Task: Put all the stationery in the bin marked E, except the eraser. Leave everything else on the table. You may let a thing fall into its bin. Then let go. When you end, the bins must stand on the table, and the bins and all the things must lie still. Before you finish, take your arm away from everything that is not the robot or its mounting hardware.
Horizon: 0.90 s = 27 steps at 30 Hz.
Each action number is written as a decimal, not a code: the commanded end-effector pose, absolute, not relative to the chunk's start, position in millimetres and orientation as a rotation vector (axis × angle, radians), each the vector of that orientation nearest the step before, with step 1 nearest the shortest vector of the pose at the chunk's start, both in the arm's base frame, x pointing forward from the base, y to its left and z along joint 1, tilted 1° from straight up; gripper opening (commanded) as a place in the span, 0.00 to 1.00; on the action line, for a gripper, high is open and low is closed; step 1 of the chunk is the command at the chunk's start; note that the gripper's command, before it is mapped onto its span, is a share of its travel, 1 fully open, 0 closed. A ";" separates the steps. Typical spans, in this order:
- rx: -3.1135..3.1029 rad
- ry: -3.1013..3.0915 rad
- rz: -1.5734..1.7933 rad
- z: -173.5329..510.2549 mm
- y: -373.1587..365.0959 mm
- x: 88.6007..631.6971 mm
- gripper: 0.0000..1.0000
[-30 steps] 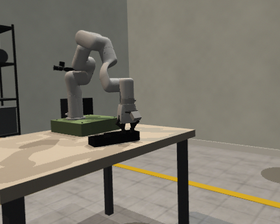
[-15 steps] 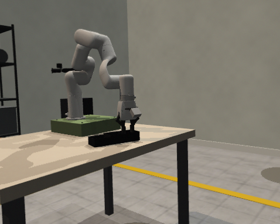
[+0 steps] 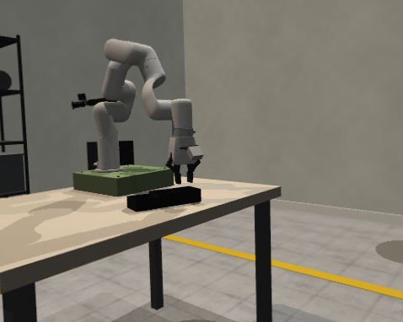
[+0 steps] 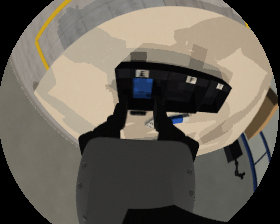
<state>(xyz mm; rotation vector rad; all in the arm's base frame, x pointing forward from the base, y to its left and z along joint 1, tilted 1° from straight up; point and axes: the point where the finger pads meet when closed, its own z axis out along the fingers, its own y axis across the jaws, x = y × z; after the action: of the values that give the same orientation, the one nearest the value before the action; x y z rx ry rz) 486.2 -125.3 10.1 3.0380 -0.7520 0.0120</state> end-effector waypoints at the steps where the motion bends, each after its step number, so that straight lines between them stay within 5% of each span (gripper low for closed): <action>1: 3.038 -0.752 0.014 14.3 -125.3 486.6 0.47; 5: 3.038 -0.752 0.014 14.2 -125.4 486.4 0.47; 6: 3.038 -0.752 0.014 18.3 -125.3 486.4 1.00; 27: 3.038 -0.752 0.014 86.4 -124.4 486.1 1.00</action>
<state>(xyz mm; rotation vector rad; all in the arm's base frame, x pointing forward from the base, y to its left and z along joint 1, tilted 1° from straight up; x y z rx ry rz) 485.6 -124.5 74.9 3.0380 -0.7520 0.0116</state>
